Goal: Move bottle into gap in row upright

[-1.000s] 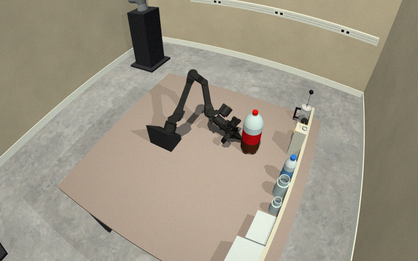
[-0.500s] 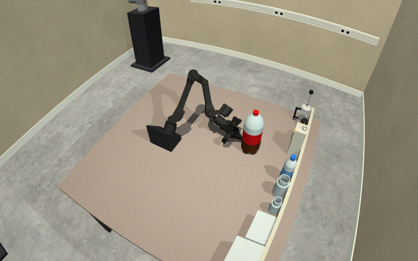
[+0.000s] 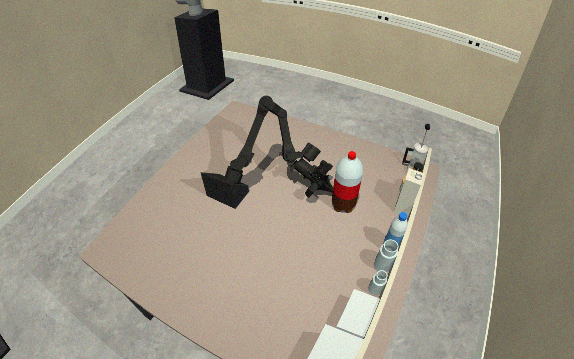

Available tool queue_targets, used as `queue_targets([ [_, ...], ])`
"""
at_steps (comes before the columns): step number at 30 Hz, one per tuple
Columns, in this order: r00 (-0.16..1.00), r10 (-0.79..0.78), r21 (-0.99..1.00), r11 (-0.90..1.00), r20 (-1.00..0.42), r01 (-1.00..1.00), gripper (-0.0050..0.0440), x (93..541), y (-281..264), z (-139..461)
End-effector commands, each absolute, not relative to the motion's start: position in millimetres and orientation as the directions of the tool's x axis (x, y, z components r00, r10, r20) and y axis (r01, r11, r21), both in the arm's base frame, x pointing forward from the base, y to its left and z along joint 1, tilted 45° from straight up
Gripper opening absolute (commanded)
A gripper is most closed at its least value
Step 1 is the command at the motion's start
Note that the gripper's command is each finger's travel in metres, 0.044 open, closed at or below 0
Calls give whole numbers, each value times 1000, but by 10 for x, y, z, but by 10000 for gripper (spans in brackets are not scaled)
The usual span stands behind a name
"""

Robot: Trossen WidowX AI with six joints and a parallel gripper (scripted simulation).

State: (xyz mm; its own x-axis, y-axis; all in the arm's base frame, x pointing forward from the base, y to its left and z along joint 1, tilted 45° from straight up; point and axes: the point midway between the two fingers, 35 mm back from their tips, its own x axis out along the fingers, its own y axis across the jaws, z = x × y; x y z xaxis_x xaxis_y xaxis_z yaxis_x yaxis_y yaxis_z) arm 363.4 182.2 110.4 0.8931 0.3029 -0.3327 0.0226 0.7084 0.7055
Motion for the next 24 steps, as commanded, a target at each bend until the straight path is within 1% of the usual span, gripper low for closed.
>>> queue_targets([
  [1,897,302,706,708,-321,14,-50,3684,1823,1153],
  [18,898,302,706,708,-321,15,-50,3721,1830,1160],
  [24,897,303,706,708,-322,14,-50,3816,1832,1154],
])
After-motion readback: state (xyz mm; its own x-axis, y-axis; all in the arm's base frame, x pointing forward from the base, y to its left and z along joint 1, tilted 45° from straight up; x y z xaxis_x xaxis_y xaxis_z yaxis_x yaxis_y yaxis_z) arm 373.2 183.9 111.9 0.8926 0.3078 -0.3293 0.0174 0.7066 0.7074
